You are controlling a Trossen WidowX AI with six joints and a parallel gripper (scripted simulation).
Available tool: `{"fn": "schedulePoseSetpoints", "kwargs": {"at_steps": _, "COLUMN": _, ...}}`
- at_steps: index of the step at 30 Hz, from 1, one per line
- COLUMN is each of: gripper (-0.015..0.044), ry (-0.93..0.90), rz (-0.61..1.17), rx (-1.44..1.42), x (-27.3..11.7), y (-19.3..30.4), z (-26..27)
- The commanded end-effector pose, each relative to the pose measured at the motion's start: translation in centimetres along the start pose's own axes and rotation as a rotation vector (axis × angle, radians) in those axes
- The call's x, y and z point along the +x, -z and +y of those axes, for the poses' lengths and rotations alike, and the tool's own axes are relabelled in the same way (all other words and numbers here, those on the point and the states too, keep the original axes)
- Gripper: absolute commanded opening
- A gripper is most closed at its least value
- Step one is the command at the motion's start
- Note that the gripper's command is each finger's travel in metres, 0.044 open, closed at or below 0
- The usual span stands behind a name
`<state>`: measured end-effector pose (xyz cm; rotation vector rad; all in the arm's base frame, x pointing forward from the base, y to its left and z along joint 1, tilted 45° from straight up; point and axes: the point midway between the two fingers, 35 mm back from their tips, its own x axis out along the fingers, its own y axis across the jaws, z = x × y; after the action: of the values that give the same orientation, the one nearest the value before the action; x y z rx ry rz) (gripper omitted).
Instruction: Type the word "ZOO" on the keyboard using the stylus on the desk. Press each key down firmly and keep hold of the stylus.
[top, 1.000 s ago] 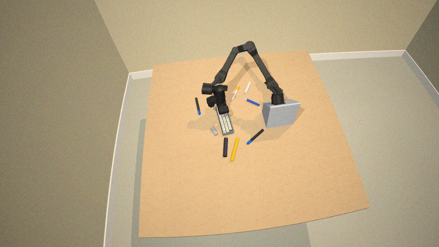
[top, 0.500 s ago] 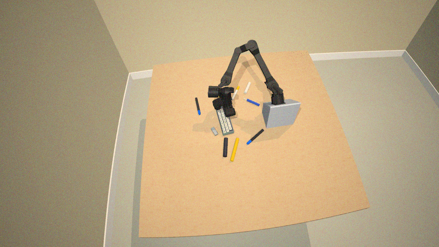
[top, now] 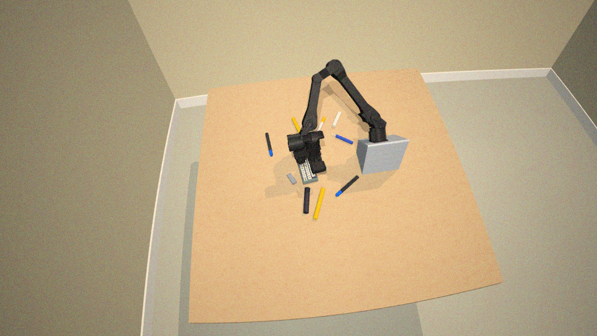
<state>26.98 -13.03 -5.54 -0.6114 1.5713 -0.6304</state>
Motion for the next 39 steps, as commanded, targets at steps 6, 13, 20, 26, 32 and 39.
{"fn": "schedulePoseSetpoints", "kwargs": {"at_steps": 6, "gripper": 0.0, "ry": 0.003, "rz": -0.003, "rx": 0.02, "x": 0.1, "y": -0.1, "z": 0.4}}
{"fn": "schedulePoseSetpoints", "kwargs": {"at_steps": 13, "gripper": 0.0, "ry": 0.001, "rz": -0.004, "rx": 0.021, "x": -6.0, "y": -0.1, "z": 0.5}}
{"fn": "schedulePoseSetpoints", "kwargs": {"at_steps": 20, "gripper": 0.0, "ry": 0.001, "rz": -0.004, "rx": 0.021, "x": -5.5, "y": -0.5, "z": 0.5}}
{"fn": "schedulePoseSetpoints", "kwargs": {"at_steps": 26, "gripper": 0.0079, "ry": 0.004, "rz": -0.003, "rx": 0.006, "x": -5.5, "y": -0.3, "z": 0.3}}
{"fn": "schedulePoseSetpoints", "kwargs": {"at_steps": 32, "gripper": 0.015, "ry": -0.062, "rz": 0.075, "rx": -0.407, "x": -4.3, "y": 1.6, "z": -3.2}}
{"fn": "schedulePoseSetpoints", "kwargs": {"at_steps": 39, "gripper": 0.015, "ry": -0.201, "rz": 0.116, "rx": -0.943, "x": -2.9, "y": 5.0, "z": -7.4}}
